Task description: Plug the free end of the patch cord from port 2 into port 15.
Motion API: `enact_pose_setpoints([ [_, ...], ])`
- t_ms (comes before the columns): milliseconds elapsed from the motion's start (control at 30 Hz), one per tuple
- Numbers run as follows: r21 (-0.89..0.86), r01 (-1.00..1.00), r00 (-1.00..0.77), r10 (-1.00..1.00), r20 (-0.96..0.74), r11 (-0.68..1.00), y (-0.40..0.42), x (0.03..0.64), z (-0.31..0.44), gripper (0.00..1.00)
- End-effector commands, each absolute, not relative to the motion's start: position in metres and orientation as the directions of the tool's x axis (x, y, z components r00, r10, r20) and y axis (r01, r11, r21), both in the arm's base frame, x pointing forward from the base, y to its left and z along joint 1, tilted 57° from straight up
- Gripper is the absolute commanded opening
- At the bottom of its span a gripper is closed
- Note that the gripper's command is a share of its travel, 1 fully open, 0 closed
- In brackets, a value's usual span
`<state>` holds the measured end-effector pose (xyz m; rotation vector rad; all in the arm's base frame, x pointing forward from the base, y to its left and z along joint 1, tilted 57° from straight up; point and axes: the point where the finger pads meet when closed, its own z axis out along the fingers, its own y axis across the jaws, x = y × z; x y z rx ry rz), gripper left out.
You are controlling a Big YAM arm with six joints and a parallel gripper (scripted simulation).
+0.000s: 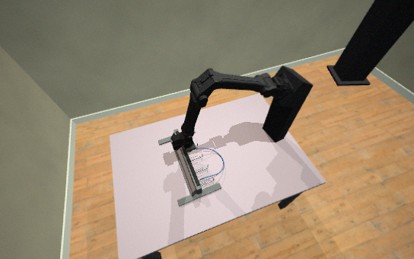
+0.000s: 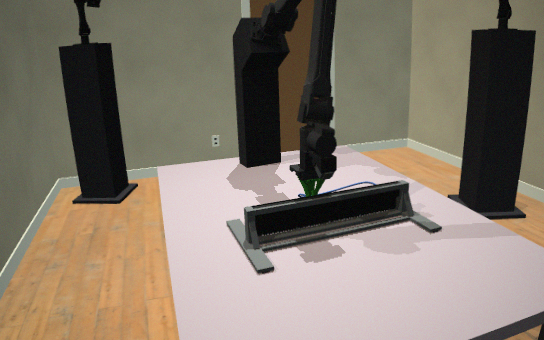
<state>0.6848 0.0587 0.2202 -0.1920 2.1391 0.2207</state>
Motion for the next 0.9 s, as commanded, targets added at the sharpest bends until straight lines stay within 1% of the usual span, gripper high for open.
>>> enact_pose_setpoints([
  [0,0.089,-0.204,-0.526,-0.032,-0.850,0.975,0.0500,0.6949,0.2274,0.00],
  [867,0.090,-0.203,-0.531,-0.032,-0.847,0.975,0.0486,0.6950,0.2278,0.00],
])
